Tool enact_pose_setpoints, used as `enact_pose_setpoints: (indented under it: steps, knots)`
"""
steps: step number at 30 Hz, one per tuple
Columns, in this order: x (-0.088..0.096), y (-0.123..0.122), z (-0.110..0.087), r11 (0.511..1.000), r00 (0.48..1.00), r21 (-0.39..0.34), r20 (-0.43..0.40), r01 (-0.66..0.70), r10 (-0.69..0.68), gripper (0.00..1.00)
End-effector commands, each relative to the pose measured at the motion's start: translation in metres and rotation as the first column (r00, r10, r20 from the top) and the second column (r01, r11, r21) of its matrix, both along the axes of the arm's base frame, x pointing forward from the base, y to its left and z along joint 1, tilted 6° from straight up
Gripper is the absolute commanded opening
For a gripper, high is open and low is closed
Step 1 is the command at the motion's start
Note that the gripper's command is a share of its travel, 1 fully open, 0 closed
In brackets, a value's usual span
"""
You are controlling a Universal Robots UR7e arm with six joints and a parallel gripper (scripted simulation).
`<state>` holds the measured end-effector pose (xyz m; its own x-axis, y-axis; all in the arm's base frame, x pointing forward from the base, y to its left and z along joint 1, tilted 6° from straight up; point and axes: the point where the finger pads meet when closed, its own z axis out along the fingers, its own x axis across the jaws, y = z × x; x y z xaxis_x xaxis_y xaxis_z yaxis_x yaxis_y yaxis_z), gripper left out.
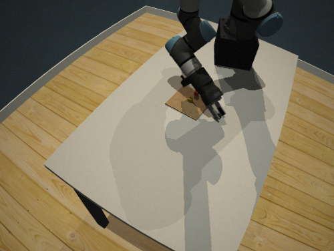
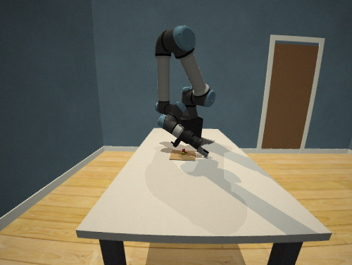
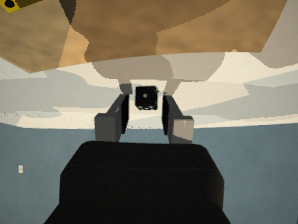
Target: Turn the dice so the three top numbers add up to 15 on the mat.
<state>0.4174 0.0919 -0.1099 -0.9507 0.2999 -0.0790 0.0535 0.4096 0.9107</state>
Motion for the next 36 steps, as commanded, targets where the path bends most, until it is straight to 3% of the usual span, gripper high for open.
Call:
enact_pose_setpoints:
  steps: [1, 8, 24, 36]
  knots:
    - [0.002, -0.001, 0.0, 1.0, 1.0, -0.001, 0.002, -0.001, 0.001, 0.64]
    - [0.0, -0.005, 0.001, 1.0, 1.0, -0.001, 0.002, -0.001, 0.001, 0.64]
    - [-0.013, -0.042, 0.019, 1.0, 1.0, -0.001, 0.002, -0.001, 0.001, 0.64]
    - [-0.014, -0.044, 0.026, 1.0, 1.0, -0.001, 0.002, -0.001, 0.001, 0.64]
